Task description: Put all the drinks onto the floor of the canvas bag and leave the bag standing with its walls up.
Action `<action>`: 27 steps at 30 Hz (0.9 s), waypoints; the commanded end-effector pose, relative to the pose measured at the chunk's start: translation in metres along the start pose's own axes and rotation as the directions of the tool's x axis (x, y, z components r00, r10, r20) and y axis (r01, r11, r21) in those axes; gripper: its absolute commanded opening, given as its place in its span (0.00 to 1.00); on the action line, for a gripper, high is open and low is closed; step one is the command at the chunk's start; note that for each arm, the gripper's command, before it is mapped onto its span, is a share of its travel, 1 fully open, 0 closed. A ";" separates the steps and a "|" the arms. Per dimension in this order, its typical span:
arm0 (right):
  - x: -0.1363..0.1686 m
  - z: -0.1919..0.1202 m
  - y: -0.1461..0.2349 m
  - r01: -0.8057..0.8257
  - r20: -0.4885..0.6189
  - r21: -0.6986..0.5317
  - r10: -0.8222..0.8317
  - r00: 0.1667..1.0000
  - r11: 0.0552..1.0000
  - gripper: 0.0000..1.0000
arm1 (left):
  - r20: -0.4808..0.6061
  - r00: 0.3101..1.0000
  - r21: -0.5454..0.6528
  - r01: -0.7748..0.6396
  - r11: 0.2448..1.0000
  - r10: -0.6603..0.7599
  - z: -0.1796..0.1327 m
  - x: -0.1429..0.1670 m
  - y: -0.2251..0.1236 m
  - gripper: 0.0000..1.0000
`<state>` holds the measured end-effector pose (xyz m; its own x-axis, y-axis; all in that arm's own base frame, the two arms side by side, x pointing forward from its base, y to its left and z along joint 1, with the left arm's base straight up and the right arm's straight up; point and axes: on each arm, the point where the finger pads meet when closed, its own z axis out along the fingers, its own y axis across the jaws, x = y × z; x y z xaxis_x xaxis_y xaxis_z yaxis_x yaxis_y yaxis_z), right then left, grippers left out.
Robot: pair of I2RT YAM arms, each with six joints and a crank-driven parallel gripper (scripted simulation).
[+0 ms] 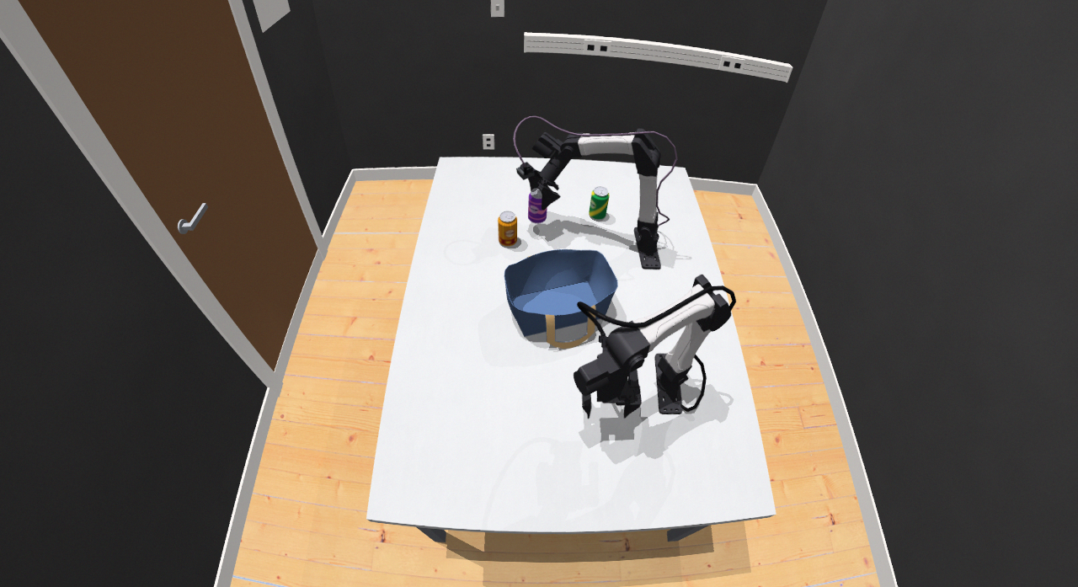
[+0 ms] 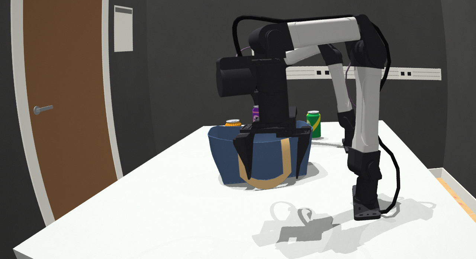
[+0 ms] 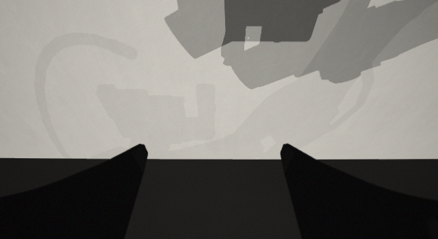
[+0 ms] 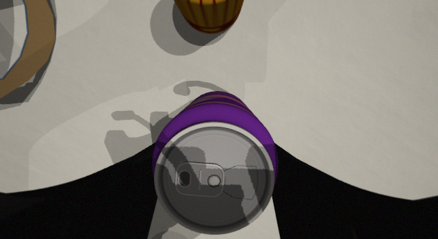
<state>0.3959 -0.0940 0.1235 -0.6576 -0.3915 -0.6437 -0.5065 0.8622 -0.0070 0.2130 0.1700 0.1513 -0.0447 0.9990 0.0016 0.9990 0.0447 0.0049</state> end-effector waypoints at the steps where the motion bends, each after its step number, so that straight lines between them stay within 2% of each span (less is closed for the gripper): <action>1: -0.035 -0.032 -0.008 0.040 0.069 0.052 -0.043 0.997 0.998 0.74 | -0.015 1.000 -0.046 0.003 0.999 -0.004 -0.009 -0.001 0.002 1.00; 12: -0.049 -0.039 -0.013 0.069 0.097 0.078 -0.077 0.992 0.995 0.74 | -0.015 1.000 -0.046 0.003 0.999 -0.004 -0.009 -0.001 0.002 1.00; 14: -0.046 -0.045 -0.003 0.037 0.070 0.044 -0.040 0.997 0.998 0.74 | -0.015 1.000 -0.046 0.003 0.999 -0.004 -0.009 -0.001 0.002 1.00; 20: -0.063 -0.054 -0.008 0.075 0.095 0.070 -0.082 0.992 0.995 0.74 | -0.015 1.000 -0.046 0.003 0.999 -0.004 -0.009 -0.001 0.002 1.00; 26: -0.053 -0.046 -0.005 0.033 0.046 0.013 -0.033 0.998 0.999 0.74 | -0.015 1.000 -0.046 0.003 0.999 -0.004 -0.009 -0.001 0.002 1.00; 27: -0.058 -0.052 -0.005 0.048 0.056 0.024 -0.049 0.997 0.999 0.74 | -0.015 1.000 -0.046 0.003 0.999 -0.004 -0.009 -0.001 0.002 1.00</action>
<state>0.3962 -0.0944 0.1707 -0.6566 -0.3902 -0.6455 -0.5044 0.8634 -0.0088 0.2130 0.1700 0.1513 -0.0447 0.9990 0.0016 0.9990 0.0447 0.0049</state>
